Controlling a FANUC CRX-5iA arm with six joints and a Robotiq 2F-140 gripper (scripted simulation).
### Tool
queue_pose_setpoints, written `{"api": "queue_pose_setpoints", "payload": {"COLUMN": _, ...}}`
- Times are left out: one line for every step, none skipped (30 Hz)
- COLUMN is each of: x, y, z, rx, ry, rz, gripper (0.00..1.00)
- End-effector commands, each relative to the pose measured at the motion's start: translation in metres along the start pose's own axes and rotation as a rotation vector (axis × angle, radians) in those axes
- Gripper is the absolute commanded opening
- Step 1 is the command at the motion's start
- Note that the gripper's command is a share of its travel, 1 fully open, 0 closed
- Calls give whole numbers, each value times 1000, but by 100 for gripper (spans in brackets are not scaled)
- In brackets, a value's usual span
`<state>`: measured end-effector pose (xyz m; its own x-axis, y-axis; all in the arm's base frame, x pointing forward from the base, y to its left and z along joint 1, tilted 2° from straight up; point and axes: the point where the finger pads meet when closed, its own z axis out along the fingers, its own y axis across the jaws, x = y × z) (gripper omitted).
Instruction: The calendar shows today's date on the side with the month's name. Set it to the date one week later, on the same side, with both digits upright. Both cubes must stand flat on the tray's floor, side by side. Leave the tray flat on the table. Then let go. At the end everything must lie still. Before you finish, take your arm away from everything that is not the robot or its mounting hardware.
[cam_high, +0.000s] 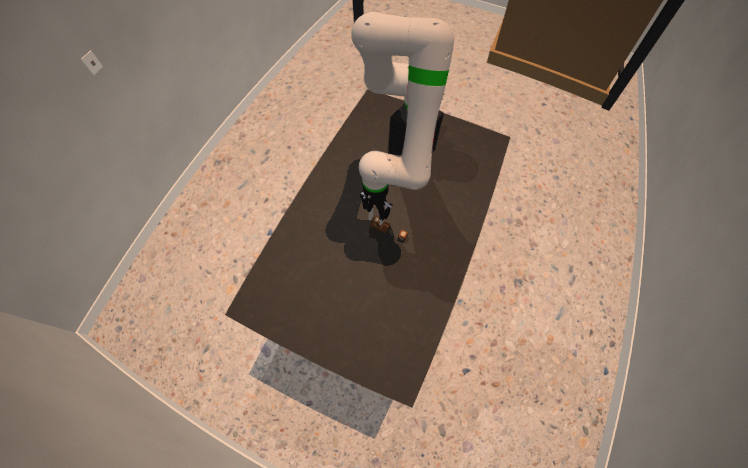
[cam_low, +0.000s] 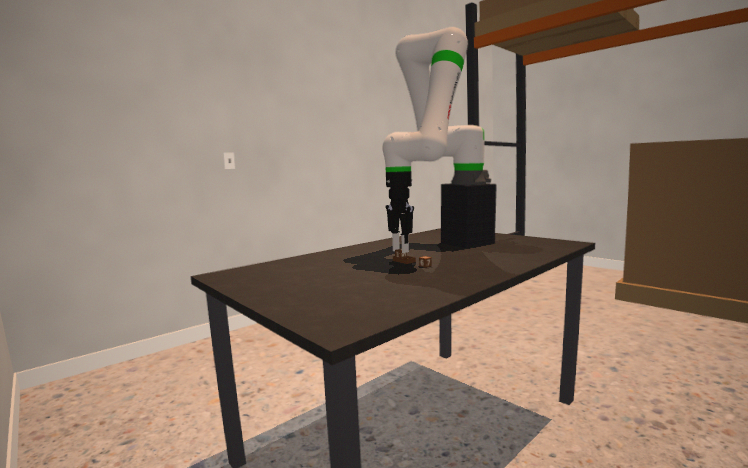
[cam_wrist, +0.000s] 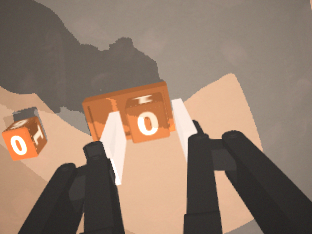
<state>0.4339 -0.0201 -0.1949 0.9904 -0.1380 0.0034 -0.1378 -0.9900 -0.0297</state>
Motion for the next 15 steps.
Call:
{"api": "queue_pose_setpoints", "payload": {"x": 0, "y": 0, "z": -14, "rx": 0, "ry": 0, "rz": 0, "gripper": 29}}
{"api": "queue_pose_setpoints", "payload": {"x": 0, "y": 0, "z": -14, "rx": 0, "ry": 0, "rz": 0, "gripper": 29}}
{"api": "queue_pose_setpoints", "payload": {"x": 0, "y": 0, "z": -14, "rx": 0, "ry": 0, "rz": 0, "gripper": 29}}
{"api": "queue_pose_setpoints", "payload": {"x": 0, "y": 0, "z": -19, "rx": 0, "ry": 0, "rz": 0, "gripper": 29}}
{"api": "queue_pose_setpoints", "payload": {"x": 0, "y": 0, "z": -24, "rx": 0, "ry": 0, "rz": 0, "gripper": 29}}
{"api": "queue_pose_setpoints", "payload": {"x": 0, "y": 0, "z": -30, "rx": 0, "ry": 0, "rz": 0, "gripper": 29}}
{"api": "queue_pose_setpoints", "payload": {"x": 0, "y": 0, "z": -36, "rx": 0, "ry": 0, "rz": 0, "gripper": 29}}
{"api": "queue_pose_setpoints", "payload": {"x": 0, "y": 0, "z": -41, "rx": 0, "ry": 0, "rz": 0, "gripper": 29}}
{"api": "queue_pose_setpoints", "payload": {"x": 0, "y": 0, "z": -46, "rx": 0, "ry": 0, "rz": 0, "gripper": 29}}
{"api": "queue_pose_setpoints", "payload": {"x": 0, "y": 0, "z": -52, "rx": 0, "ry": 0, "rz": 0, "gripper": 29}}
{"api": "queue_pose_setpoints", "payload": {"x": 0, "y": 0, "z": -56, "rx": 0, "ry": 0, "rz": 0, "gripper": 29}}
{"api": "queue_pose_setpoints", "payload": {"x": 0, "y": 0, "z": -61, "rx": 0, "ry": 0, "rz": 0, "gripper": 29}}
{"api": "queue_pose_setpoints", "payload": {"x": 0, "y": 0, "z": -65, "rx": 0, "ry": 0, "rz": 0, "gripper": 29}}
{"api": "queue_pose_setpoints", "payload": {"x": 0, "y": 0, "z": -68, "rx": 0, "ry": 0, "rz": 0, "gripper": 29}}
{"api": "queue_pose_setpoints", "payload": {"x": 0, "y": 0, "z": -71, "rx": 0, "ry": 0, "rz": 0, "gripper": 29}}
